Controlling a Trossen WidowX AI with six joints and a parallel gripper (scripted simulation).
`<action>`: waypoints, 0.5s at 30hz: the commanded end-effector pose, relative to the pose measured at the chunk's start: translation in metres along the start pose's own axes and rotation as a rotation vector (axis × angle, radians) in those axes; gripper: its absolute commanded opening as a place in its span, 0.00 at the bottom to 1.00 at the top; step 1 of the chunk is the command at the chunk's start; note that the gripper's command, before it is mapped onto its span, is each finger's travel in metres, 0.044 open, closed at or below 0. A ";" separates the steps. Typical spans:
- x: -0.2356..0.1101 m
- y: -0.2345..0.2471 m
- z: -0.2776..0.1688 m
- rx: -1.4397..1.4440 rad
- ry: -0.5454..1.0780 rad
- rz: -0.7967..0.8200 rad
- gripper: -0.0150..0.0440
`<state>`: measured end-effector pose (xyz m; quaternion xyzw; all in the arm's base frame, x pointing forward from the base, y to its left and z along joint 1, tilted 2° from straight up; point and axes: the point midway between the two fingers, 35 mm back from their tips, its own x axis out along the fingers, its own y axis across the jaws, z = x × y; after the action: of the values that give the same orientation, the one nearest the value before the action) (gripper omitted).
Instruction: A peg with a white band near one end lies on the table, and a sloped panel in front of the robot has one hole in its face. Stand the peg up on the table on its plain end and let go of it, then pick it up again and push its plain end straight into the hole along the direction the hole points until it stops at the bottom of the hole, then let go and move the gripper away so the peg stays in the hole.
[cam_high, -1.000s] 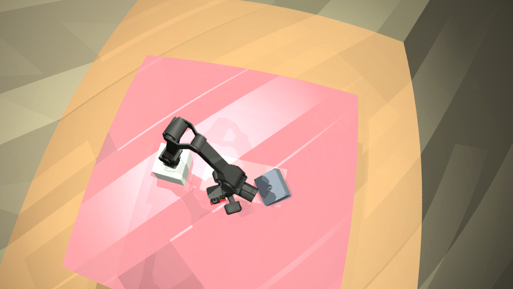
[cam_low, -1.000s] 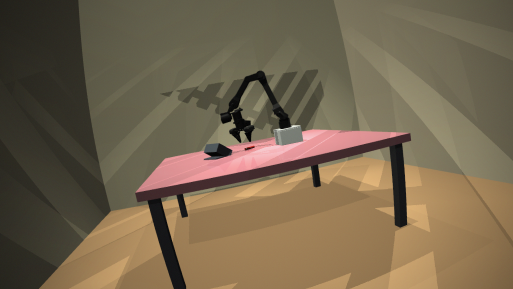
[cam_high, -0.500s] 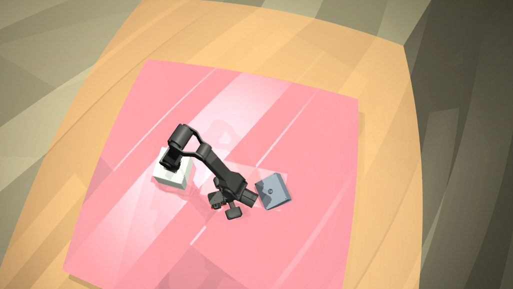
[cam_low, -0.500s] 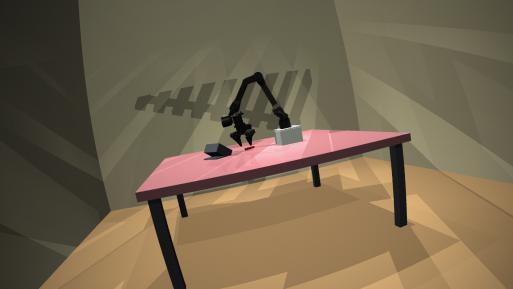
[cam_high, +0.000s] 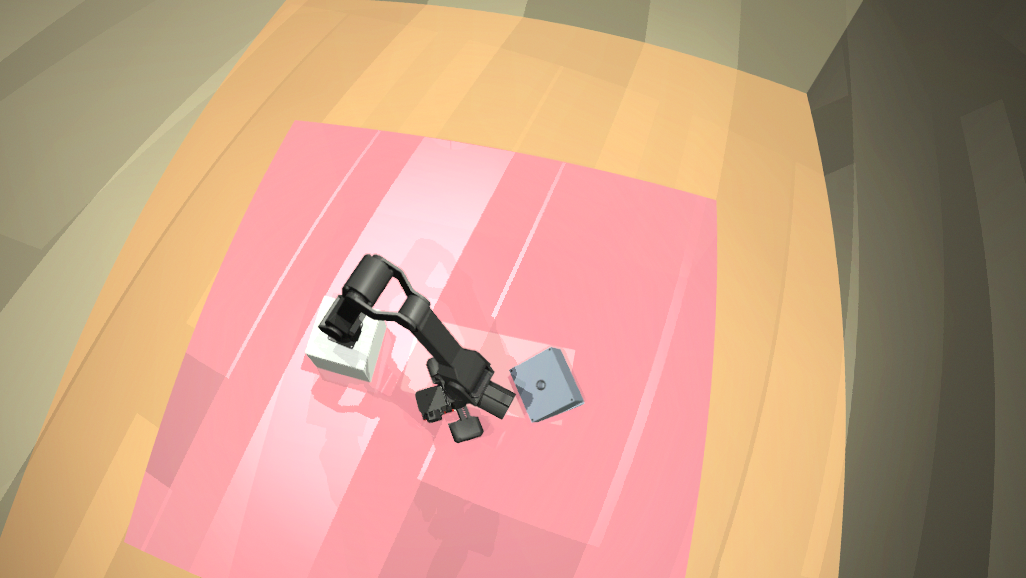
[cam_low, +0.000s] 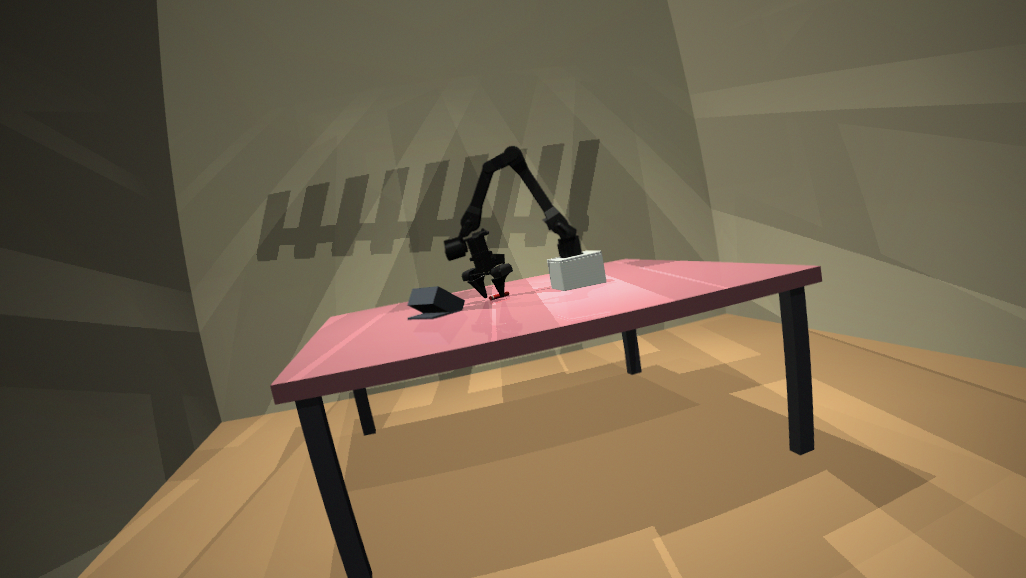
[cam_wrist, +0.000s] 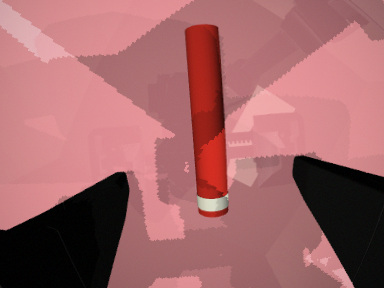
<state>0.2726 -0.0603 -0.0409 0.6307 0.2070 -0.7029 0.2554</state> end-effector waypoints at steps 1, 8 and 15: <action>0.001 0.000 0.000 0.006 -0.002 0.003 0.78; 0.001 0.000 0.000 0.006 -0.002 0.003 0.47; 0.001 0.000 0.000 0.006 -0.002 0.003 0.44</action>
<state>0.2725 -0.0603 -0.0415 0.6306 0.2069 -0.7030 0.2555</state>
